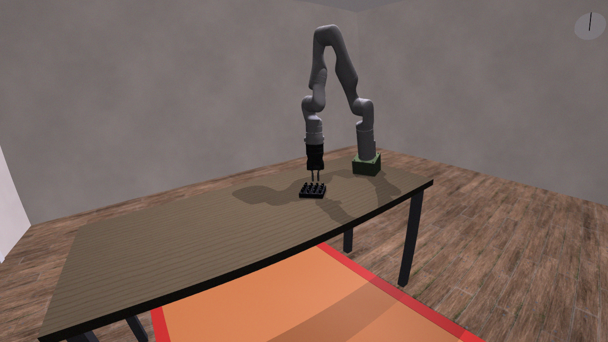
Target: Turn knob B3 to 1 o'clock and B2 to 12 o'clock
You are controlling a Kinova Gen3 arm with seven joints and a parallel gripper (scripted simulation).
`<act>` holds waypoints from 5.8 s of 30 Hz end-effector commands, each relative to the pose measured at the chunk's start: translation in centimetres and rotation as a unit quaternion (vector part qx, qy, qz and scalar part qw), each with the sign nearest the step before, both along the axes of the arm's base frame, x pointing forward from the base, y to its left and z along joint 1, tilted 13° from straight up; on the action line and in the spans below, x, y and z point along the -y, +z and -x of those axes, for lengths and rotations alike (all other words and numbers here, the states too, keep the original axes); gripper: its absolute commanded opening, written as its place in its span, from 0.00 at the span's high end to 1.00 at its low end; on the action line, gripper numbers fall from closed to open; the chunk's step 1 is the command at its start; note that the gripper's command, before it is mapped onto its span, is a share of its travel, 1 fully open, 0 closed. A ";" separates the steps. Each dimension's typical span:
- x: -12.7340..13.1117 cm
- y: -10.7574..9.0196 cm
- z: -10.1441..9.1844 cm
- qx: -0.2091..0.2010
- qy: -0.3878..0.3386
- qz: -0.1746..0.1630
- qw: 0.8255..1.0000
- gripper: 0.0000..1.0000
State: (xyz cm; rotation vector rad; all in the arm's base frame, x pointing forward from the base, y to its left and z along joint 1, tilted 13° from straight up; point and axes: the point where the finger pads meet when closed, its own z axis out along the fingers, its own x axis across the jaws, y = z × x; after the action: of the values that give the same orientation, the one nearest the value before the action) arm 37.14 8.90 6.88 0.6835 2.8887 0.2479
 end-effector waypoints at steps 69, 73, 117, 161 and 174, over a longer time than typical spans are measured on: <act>-0.1 -1.9 -0.1 -0.004 0.000 0.001 1.000 0.54; -0.1 -2.0 -0.1 -0.004 0.000 0.001 1.000 0.54; -0.2 -3.2 -0.3 -0.004 0.000 0.001 1.000 0.54; -0.2 -3.2 -0.3 -0.004 0.000 0.001 1.000 0.70; -0.2 -3.2 -0.3 -0.008 -0.034 -0.006 0.999 0.70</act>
State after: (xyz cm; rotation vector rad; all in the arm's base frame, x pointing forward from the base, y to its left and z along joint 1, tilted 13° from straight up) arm 37.45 9.11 3.65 0.7759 2.8788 0.2501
